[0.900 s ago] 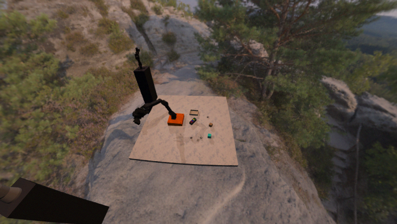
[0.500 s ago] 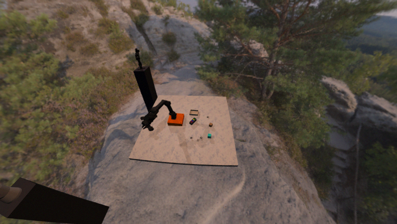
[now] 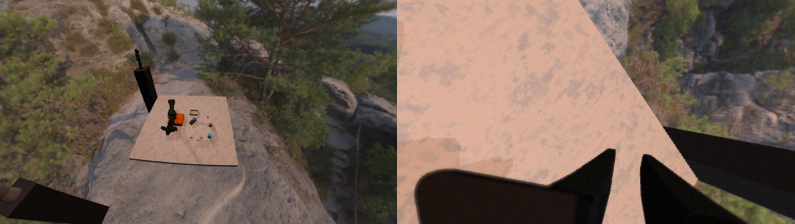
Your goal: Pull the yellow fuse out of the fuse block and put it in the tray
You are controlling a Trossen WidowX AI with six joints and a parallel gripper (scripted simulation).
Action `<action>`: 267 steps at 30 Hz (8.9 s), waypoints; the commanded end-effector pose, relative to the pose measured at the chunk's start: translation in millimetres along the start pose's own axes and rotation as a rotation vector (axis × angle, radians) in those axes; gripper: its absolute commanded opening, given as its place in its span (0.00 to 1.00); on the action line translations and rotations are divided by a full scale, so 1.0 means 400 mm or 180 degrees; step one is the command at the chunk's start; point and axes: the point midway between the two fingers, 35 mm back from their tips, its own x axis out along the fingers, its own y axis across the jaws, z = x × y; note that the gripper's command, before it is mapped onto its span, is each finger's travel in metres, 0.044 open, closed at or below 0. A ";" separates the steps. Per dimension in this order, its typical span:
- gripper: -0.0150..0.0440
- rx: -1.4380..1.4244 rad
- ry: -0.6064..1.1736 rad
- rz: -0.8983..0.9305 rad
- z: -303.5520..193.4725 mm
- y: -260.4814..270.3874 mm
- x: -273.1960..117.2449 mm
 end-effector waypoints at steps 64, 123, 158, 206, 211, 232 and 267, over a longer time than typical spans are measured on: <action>0.37 -0.9995 -0.3730 0.0816 -0.393 1.188 -0.433; 0.25 -0.9993 -0.3717 0.0808 -0.397 1.206 -0.409; 0.25 -0.9994 -0.3724 0.0811 -0.388 1.180 -0.441; 0.25 -0.9995 -0.3730 0.0814 -0.369 1.121 -0.511; 0.25 -0.9995 -0.3730 0.0815 -0.370 1.120 -0.514; 0.25 -0.9983 -0.3762 0.0856 -0.530 1.252 -0.673; 0.25 -0.9967 -0.3800 0.0886 -0.695 1.353 -0.717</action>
